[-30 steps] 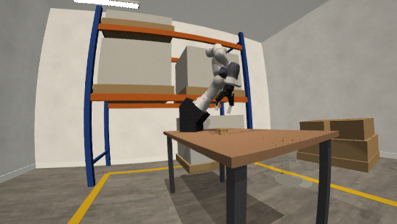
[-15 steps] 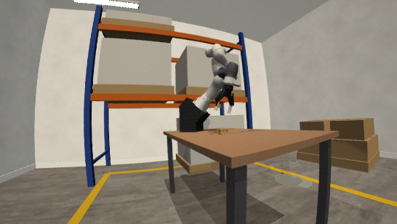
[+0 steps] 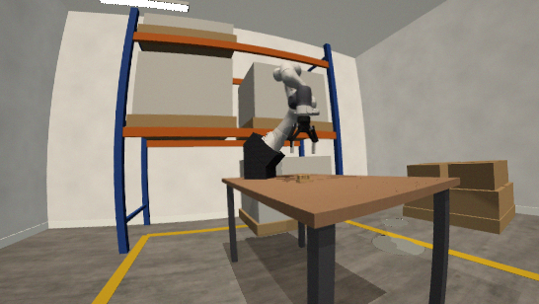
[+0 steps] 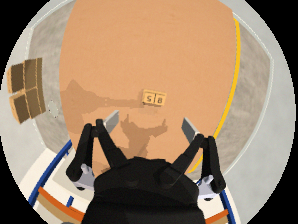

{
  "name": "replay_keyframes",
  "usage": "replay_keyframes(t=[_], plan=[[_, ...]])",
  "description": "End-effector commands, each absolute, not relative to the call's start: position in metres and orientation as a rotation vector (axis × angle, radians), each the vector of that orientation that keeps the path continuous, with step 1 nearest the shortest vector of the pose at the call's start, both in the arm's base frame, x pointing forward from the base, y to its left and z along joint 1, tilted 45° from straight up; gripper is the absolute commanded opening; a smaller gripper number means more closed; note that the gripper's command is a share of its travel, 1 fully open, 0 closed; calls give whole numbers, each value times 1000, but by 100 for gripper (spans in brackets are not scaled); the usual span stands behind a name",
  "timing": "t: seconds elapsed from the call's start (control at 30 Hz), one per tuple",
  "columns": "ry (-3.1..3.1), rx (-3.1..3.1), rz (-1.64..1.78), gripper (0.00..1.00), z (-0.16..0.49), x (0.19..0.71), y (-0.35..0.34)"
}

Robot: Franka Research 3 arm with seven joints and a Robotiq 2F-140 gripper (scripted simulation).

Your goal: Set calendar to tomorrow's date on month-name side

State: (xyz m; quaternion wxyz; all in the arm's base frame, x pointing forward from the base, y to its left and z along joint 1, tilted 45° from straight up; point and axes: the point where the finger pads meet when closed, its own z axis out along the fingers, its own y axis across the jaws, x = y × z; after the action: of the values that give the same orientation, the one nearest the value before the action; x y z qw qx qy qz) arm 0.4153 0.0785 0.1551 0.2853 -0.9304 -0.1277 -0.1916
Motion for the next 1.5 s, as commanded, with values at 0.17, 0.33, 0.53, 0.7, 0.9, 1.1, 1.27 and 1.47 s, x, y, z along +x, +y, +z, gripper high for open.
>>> replay_keyframes(t=[0.17, 0.33, 0.53, 0.7, 0.9, 1.1, 1.27, 1.47], plan=[[-220, -2419, -570, 100, 164, 424, 83], [-220, -2419, -570, 100, 164, 424, 83], [-220, -2419, -570, 100, 164, 424, 83], [-220, -2419, -570, 100, 164, 424, 83], [-220, -2419, -570, 100, 164, 424, 83], [-435, -2414, -644, 100, 164, 425, 85], [-584, -2400, -695, 100, 163, 426, 87], [-758, -2375, -754, 100, 162, 427, 89]])
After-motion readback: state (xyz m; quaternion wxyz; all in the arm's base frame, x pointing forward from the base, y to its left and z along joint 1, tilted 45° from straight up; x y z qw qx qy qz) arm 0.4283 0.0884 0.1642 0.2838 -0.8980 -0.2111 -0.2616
